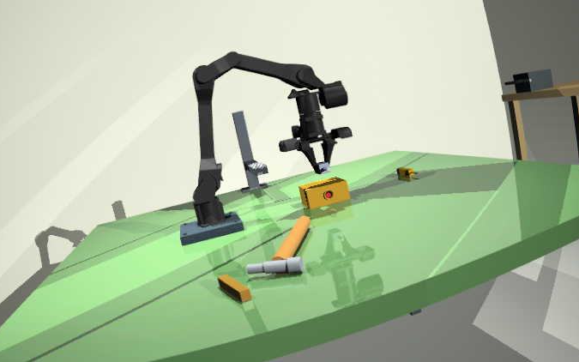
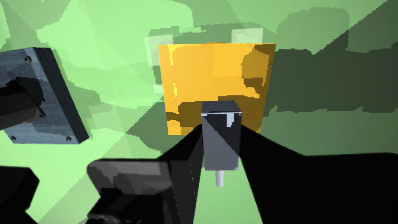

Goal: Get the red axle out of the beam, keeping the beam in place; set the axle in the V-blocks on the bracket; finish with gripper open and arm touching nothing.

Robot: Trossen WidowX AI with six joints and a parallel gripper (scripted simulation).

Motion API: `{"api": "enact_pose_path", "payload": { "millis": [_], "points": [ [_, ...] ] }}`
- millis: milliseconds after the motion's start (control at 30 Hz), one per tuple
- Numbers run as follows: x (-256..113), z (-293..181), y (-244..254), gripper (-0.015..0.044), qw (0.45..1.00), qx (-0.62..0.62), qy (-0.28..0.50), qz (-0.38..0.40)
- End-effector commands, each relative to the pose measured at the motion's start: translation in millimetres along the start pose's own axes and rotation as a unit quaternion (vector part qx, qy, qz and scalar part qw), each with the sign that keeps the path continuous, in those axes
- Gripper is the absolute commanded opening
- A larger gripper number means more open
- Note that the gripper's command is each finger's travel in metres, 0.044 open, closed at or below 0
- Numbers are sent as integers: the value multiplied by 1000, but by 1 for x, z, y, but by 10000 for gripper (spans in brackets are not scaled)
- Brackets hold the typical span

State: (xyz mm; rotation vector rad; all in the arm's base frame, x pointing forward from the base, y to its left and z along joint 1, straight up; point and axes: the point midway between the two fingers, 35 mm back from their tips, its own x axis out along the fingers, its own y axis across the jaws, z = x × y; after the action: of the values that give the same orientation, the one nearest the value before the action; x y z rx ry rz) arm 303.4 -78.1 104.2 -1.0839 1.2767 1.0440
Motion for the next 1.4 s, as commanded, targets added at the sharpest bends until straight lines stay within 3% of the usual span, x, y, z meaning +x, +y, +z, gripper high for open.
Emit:
{"api": "enact_pose_path", "payload": {
  "millis": [0, 733, 1367],
  "points": [
    [-2, 18, -5, 0, 1000, 0, 1, -1],
    [-3, 143, -6, 0, 1000, -15, -4, -1],
    [21, 148, -7, 0, 1000, -16, -4, -1]
  ]
}}
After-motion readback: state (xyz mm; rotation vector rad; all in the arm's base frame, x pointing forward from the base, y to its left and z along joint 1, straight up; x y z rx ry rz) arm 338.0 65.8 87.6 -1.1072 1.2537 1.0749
